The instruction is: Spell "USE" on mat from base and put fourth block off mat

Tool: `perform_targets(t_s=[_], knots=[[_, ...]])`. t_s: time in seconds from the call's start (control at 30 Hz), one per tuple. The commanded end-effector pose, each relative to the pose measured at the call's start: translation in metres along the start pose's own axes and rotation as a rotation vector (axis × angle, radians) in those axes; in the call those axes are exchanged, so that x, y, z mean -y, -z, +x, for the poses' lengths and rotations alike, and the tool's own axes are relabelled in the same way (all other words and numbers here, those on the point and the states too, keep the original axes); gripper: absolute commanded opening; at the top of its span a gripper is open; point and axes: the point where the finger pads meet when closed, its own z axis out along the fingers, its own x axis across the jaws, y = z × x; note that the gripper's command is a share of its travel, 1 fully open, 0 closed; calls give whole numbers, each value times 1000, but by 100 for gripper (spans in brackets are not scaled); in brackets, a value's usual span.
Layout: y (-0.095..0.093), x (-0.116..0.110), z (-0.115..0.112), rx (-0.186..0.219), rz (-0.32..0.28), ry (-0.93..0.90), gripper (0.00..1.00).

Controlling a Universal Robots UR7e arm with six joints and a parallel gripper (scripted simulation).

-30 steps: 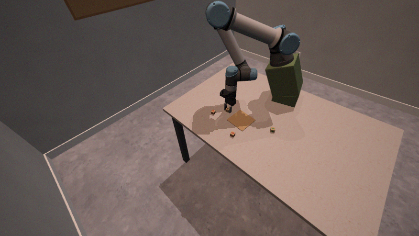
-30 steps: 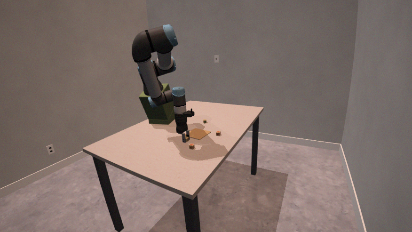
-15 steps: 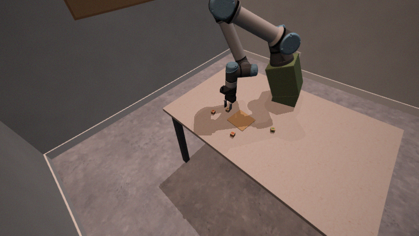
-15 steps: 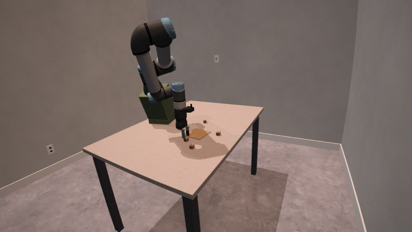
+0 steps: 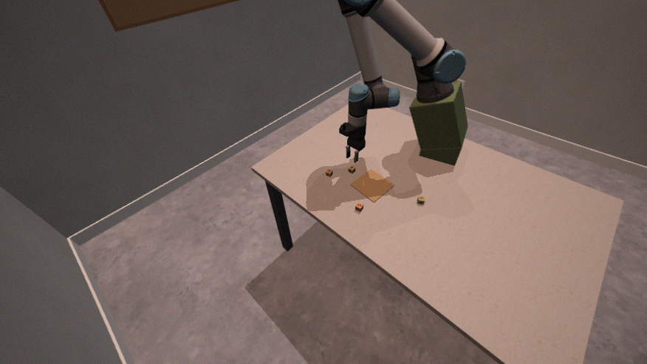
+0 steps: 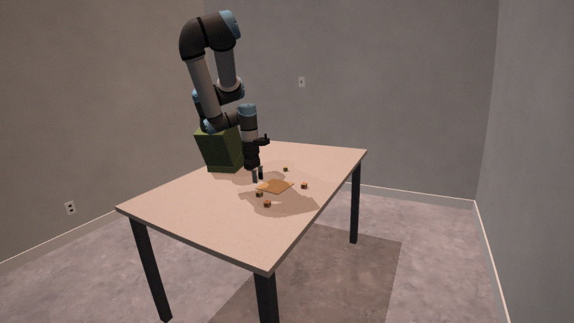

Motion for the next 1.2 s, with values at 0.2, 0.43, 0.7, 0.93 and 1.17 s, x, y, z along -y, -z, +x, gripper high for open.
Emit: perform_targets(t_s=[0.2, 0.43, 0.7, 0.93, 1.17], knots=[[14, 0, 0, 0, 0, 0, 79], [14, 0, 0, 0, 0, 0, 100], [14, 0, 0, 0, 0, 0, 100], [14, 0, 0, 0, 0, 0, 100], [14, 1, -3, 1, 0, 4, 100]])
